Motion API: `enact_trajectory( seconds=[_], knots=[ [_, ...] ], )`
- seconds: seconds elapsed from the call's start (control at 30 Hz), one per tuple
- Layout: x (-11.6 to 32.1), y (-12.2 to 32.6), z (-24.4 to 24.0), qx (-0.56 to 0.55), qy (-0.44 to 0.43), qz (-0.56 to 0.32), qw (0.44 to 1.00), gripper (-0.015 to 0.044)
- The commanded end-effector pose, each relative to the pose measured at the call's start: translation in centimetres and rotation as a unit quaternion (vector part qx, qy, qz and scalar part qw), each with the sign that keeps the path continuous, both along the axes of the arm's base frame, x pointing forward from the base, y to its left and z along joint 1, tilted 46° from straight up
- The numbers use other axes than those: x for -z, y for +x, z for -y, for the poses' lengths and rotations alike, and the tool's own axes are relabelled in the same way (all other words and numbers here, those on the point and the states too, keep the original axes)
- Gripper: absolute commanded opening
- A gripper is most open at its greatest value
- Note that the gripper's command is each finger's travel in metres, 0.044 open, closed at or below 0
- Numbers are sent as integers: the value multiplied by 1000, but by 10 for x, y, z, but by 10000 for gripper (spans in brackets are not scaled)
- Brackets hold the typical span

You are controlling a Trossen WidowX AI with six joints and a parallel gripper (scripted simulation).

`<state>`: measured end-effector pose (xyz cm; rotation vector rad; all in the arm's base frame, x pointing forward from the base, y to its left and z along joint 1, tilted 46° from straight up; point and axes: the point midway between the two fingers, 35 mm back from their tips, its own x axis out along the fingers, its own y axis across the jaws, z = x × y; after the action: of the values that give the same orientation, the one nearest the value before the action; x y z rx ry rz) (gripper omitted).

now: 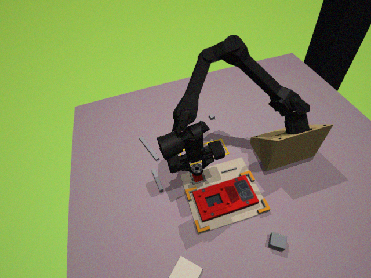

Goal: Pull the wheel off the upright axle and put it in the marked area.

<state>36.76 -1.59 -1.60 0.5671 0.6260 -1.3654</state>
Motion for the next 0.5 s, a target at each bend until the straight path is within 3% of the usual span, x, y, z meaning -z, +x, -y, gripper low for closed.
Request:
enact_trajectory(
  seconds=[0.0, 0.47],
  knots=[
    [-3, 0, -4, -1, 2, 3, 1000, 0],
    [-6, 0, -7, -2, 2, 3, 1000, 0]
  ],
)
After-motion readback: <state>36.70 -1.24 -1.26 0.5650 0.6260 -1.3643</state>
